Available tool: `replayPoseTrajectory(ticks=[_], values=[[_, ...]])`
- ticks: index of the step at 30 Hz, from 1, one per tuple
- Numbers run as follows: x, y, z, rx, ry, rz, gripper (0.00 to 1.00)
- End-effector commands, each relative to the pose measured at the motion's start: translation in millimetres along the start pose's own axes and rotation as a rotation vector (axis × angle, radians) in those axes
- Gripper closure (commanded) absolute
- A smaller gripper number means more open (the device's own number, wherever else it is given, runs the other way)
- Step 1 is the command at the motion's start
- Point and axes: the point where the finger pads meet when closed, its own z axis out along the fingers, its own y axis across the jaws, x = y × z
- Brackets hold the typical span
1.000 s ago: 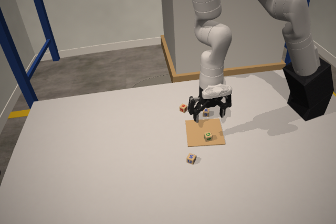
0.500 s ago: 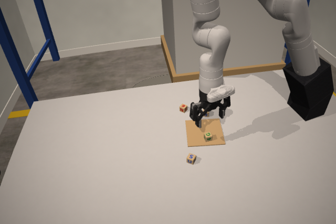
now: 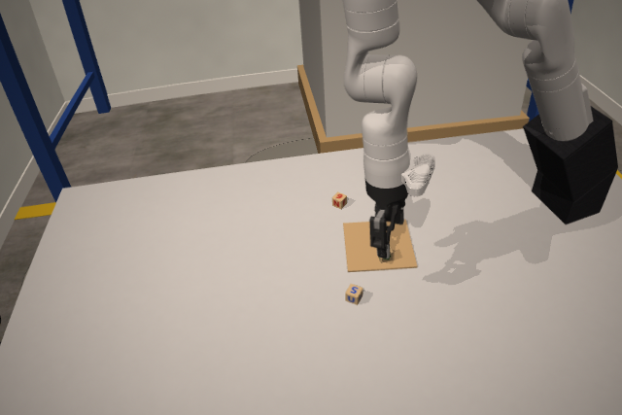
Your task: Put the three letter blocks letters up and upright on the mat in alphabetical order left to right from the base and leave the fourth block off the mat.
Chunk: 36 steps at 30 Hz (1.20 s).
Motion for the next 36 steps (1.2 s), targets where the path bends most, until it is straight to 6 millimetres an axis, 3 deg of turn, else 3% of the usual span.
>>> replayPoseTrajectory(ticks=[1, 2, 17, 19, 29, 36], values=[[-2, 7, 0, -0.006, -0.002, -0.062, 0.00], [-2, 7, 0, -0.006, -0.002, -0.062, 0.00], [-18, 46, 2, 0.022, -0.025, -0.961, 0.00], [-18, 46, 2, 0.022, -0.025, -0.961, 0.00], [-34, 68, 0, 0.053, -0.064, -1.351, 0.00], [-39, 74, -1, 0.064, -0.076, -1.450, 0.00]])
